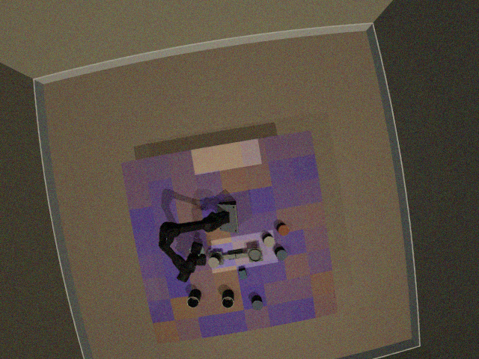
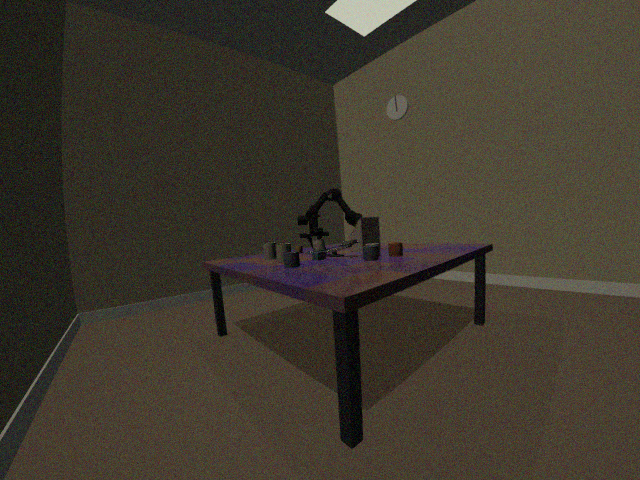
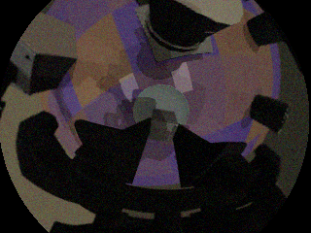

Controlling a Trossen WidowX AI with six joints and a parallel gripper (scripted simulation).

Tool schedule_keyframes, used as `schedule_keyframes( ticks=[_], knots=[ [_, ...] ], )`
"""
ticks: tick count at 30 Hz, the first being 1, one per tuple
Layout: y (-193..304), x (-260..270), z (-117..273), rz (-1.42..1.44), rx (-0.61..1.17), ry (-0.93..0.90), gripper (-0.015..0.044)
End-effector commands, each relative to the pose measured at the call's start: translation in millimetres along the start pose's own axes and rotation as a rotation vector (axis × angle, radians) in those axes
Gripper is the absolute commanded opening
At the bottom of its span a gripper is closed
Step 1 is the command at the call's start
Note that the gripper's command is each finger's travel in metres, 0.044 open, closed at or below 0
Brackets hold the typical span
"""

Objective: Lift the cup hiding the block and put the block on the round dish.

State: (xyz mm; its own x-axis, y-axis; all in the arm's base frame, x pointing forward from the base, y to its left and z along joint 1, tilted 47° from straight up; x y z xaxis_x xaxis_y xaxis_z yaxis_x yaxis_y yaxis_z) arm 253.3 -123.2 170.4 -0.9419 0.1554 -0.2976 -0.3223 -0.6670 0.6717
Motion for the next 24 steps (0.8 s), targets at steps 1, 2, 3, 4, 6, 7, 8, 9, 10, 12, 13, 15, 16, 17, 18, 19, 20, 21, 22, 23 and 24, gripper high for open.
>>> schedule_keyframes(
  ticks=[1, 2, 3, 4, 6, 7, 8, 9, 10, 12, 13, 15, 16, 17, 18, 19, 20, 21, 22, 23, 24],
  knots=[
    [-1, 1, -4, 0.006, -0.003, -0.002, 0.0],
    [-1, 1, -6, 0.006, -0.003, -0.002, 0.0],
    [-1, 1, -7, 0.006, -0.003, -0.002, 0.0],
    [-1, 1, -9, 0.006, -0.003, -0.002, 0.0],
    [-1, 1, -12, 0.006, -0.003, -0.002, 0.0],
    [-1, 1, -14, 0.006, -0.003, -0.002, 0.0],
    [-1, 1, -15, 0.006, -0.003, -0.002, 0.0],
    [-1, 1, -17, 0.006, -0.003, -0.002, 0.0],
    [-1, 1, -19, 0.006, -0.003, -0.002, 0.0],
    [-1, 1, -21, 0.006, -0.002, -0.002, 0.0],
    [1, -1, -16, -0.002, 0.001, 0.003, 0.0026],
    [1, -1, -16, -0.002, 0.001, 0.003, 0.0079],
    [1, -1, -16, -0.002, 0.001, 0.003, 0.0105],
    [1, -1, -16, -0.002, 0.001, 0.003, 0.0131],
    [1, -1, -16, -0.002, 0.001, 0.003, 0.0157],
    [1, -1, -16, -0.002, 0.001, 0.003, 0.0184],
    [1, -1, -16, -0.002, 0.001, 0.003, 0.021],
    [1, -1, -16, -0.002, 0.001, 0.003, 0.0236],
    [1, -1, -16, -0.002, 0.001, 0.003, 0.0263],
    [1, -1, -16, -0.002, 0.001, 0.003, 0.0289],
    [1, -1, -16, -0.002, 0.001, 0.003, 0.0315]
  ],
)
Point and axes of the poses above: the point midway between the two fingers, 35 mm back from their tips, its own z axis back along the fingers, its own x axis across the jaws, y = z × x, the point moved 8 cm from there along z, back along the fingers, and after that the axes turned 1 degree about z, right-handed, at the moved point
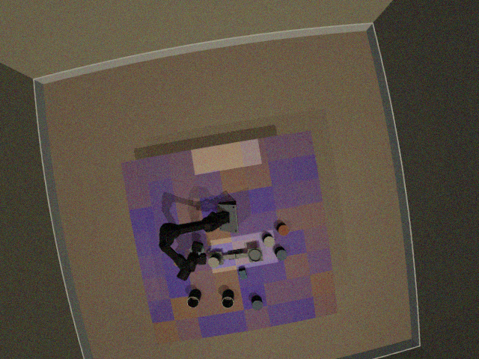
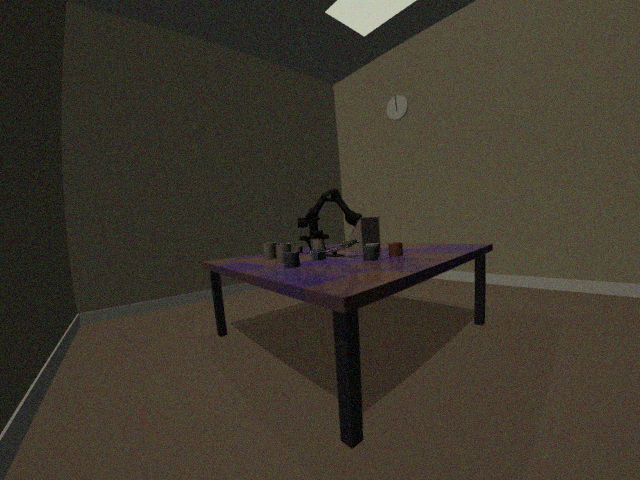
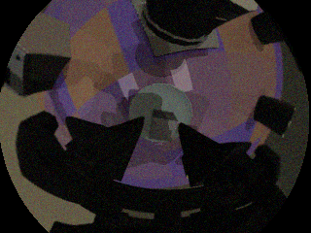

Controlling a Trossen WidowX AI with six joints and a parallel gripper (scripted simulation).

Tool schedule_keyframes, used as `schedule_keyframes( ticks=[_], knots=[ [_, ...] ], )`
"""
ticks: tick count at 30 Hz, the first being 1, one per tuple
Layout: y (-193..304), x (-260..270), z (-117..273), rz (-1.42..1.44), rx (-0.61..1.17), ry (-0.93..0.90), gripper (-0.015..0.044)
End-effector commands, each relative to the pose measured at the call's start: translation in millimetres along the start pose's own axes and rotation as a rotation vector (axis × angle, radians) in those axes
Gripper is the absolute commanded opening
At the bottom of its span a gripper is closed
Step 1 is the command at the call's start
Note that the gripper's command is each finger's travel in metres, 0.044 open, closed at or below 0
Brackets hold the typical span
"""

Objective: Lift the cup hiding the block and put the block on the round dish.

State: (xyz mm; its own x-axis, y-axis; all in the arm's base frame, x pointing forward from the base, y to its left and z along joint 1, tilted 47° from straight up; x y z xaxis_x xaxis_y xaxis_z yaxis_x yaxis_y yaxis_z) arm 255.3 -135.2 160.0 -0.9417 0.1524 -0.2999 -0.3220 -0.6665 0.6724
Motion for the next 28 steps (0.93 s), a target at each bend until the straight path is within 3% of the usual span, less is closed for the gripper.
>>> schedule_keyframes(
  ticks=[1, 5, 9, 14, 18, 28],
  knots=[
    [0, 0, 0, -0.003, 0.001, 0.0, 0.0341],
    [0, -1, 7, -0.002, -0.002, -0.002, 0.044],
    [-1, 0, 49, 0.004, -0.006, -0.006, 0.044],
    [-1, 1, 59, 0.006, -0.006, -0.006, 0.044],
    [-1, 2, 91, 0.01, -0.009, 0.002, 0.044],
    [-1, 3, 93, 0.011, -0.009, 0.002, 0.044]
  ],
)
Point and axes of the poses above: the point midway between the two fingers, 35 mm back from their tips, its own z axis back along the fingers, its own x axis across the jaws, y = z × x, the point moved 8 cm from there along z, back along the fingers, and after that the axes turned 1 degree about z, right-handed, at the moved point
